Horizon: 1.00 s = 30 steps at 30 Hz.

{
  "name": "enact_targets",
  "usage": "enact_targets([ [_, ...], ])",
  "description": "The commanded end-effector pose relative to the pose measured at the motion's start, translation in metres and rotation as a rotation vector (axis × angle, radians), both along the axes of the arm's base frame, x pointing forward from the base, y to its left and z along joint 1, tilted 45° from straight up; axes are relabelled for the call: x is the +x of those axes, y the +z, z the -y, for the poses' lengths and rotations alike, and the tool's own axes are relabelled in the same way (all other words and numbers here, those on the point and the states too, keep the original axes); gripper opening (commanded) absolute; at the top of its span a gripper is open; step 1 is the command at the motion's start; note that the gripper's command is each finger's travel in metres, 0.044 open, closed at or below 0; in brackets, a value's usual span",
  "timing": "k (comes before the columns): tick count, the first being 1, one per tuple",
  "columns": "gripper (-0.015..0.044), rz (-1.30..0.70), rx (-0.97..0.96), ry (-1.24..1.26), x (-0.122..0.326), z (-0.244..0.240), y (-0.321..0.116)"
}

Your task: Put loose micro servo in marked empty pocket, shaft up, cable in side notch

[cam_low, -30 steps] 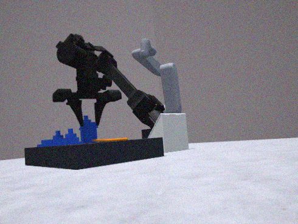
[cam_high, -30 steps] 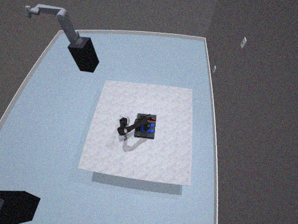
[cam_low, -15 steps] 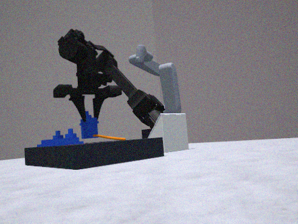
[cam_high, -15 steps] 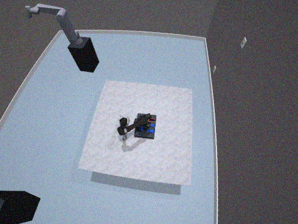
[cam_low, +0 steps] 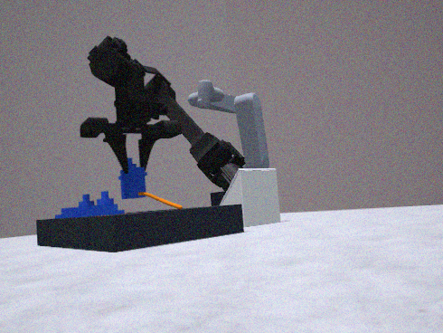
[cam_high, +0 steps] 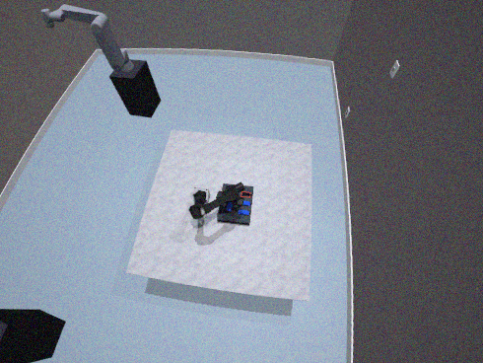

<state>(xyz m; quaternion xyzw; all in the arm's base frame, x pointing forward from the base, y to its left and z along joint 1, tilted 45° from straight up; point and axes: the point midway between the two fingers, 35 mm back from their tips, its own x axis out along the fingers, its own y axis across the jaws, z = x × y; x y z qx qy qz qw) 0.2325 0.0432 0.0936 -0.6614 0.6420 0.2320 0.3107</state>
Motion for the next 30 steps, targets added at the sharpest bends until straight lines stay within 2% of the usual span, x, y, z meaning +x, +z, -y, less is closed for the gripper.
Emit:
enact_targets([
  [1, 0.0, 0.007, 0.006, 0.001, 0.003, -0.006, -0.003],
  [7, 0.0, 0.007, 0.007, 0.001, 0.002, -0.016, -0.012],
  [25, 0.0, 0.008, 0.013, 0.001, -0.008, -0.082, -0.077],
  [30, 0.0, 0.008, 0.013, 0.001, -0.008, -0.084, -0.08],
])
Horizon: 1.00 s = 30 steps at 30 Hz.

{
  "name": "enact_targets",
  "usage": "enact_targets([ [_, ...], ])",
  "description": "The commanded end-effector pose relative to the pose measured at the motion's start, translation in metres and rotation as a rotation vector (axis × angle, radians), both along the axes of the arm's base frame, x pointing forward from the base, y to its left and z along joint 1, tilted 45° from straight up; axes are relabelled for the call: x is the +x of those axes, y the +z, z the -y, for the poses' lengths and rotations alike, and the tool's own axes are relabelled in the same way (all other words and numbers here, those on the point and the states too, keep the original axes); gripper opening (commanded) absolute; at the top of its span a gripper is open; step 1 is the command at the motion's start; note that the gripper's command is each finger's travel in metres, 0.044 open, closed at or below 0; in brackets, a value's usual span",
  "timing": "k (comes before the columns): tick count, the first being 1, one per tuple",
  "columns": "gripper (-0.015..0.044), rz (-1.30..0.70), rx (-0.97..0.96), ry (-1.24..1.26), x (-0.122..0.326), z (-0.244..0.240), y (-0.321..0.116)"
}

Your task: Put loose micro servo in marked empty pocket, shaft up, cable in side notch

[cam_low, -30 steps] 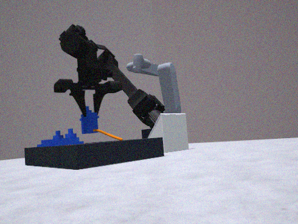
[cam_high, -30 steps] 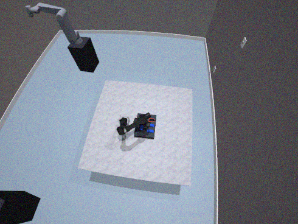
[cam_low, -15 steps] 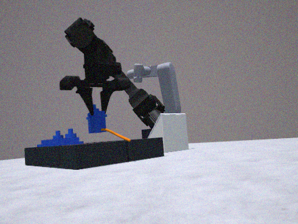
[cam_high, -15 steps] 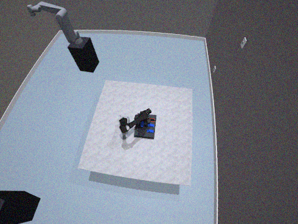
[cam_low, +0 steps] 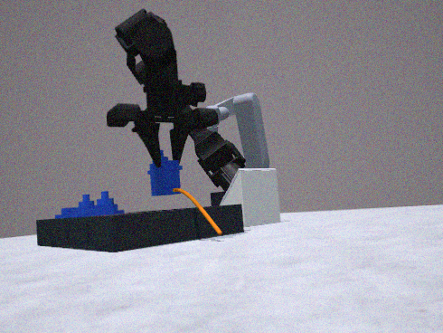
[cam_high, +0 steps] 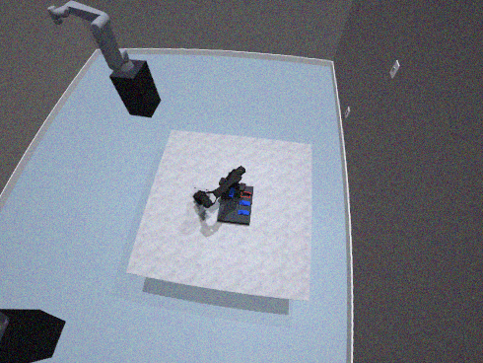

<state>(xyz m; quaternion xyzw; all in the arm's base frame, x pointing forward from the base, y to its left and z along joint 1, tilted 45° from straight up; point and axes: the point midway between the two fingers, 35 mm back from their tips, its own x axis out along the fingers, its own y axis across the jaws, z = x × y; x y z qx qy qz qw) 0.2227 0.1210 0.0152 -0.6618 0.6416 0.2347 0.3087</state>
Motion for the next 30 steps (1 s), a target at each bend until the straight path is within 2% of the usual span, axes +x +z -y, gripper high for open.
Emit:
enact_targets([
  [1, 0.0, 0.018, 0.013, -0.007, 0.0014, -0.0064, -0.0014],
  [30, 0.0, 0.673, 0.078, -0.673, 0.0014, -0.0063, -0.0014],
])
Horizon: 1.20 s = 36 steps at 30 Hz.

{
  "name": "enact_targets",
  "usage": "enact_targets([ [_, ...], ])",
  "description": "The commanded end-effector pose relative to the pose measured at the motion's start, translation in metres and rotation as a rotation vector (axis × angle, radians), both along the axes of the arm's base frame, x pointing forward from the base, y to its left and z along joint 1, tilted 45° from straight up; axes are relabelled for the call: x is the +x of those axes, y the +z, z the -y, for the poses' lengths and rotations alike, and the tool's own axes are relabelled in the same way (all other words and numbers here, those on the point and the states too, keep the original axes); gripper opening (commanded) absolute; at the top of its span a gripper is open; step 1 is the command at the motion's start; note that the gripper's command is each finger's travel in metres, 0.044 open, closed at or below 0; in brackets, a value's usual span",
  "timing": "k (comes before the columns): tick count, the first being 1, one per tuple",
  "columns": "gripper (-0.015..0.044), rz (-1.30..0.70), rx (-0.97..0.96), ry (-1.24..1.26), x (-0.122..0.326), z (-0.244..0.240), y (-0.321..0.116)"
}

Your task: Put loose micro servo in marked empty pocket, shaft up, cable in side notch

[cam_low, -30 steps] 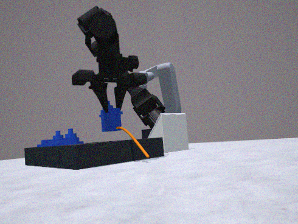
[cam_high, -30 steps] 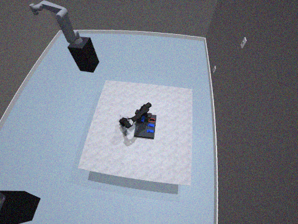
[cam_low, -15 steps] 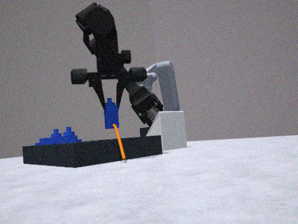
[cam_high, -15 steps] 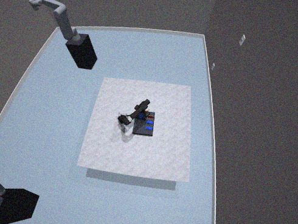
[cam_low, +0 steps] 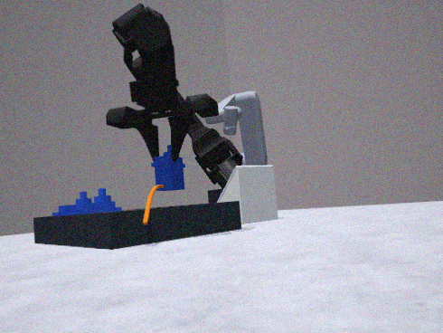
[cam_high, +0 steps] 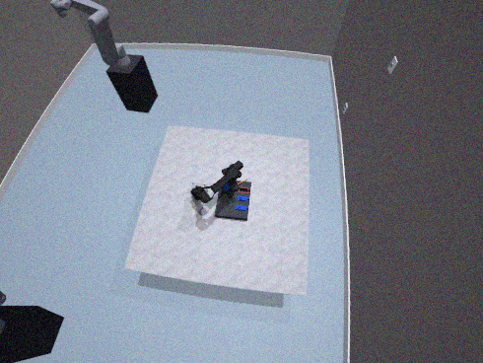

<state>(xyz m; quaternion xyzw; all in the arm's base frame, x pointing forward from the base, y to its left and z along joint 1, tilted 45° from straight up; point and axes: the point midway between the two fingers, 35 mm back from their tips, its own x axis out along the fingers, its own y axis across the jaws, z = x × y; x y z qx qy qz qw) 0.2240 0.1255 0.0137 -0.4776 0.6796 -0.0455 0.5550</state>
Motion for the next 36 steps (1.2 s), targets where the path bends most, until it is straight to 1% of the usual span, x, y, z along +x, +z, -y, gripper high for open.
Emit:
enact_targets([
  [1, 0.0, 0.105, 0.016, -0.104, 0.0, -0.002, 0.0],
  [13, 0.0, 0.377, 0.044, -0.382, 0.0, -0.002, 0.0],
  [22, 0.0, 0.381, 0.045, -0.386, 0.004, -0.002, 0.0],
  [36, 0.0, 0.385, 0.046, -0.386, 0.058, -0.009, 0.0],
])
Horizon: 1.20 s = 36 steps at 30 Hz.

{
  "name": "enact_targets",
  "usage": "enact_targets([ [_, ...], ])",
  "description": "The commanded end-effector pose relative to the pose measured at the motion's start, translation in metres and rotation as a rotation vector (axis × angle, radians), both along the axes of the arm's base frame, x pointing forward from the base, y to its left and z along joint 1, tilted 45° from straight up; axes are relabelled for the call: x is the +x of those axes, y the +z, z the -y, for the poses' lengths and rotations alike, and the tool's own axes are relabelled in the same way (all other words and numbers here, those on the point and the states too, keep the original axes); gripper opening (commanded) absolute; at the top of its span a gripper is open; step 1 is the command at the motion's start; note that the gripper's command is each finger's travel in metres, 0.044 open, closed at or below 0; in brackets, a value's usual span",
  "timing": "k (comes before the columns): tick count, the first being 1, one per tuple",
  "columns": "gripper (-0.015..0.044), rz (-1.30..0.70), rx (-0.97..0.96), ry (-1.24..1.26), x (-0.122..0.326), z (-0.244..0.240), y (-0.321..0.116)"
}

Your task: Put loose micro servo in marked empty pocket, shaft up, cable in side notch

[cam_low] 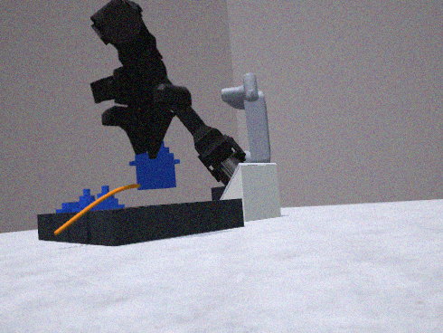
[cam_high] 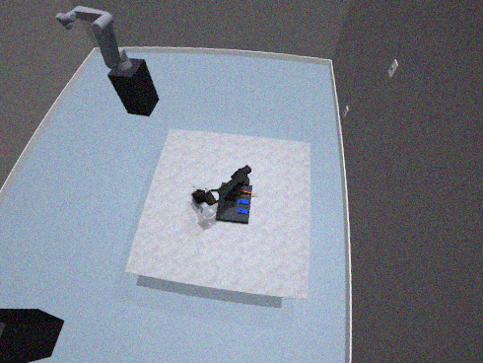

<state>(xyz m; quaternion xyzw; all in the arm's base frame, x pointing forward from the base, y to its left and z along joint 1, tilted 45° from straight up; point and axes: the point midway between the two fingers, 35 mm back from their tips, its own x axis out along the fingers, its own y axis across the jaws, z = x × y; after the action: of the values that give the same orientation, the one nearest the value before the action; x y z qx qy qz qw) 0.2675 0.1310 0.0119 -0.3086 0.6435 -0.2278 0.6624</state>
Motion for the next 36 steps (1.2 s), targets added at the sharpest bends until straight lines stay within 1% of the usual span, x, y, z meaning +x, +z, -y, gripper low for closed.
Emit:
enact_targets([
  [1, 0.0, 0.006, 0.004, 0.007, 0.018, -0.004, 0.002],
  [15, 0.0, 0.009, 0.004, 0.007, 0.065, -0.009, 0.002],
  [36, 0.0, 0.009, 0.003, 0.007, 0.068, 0.005, -0.012],
])
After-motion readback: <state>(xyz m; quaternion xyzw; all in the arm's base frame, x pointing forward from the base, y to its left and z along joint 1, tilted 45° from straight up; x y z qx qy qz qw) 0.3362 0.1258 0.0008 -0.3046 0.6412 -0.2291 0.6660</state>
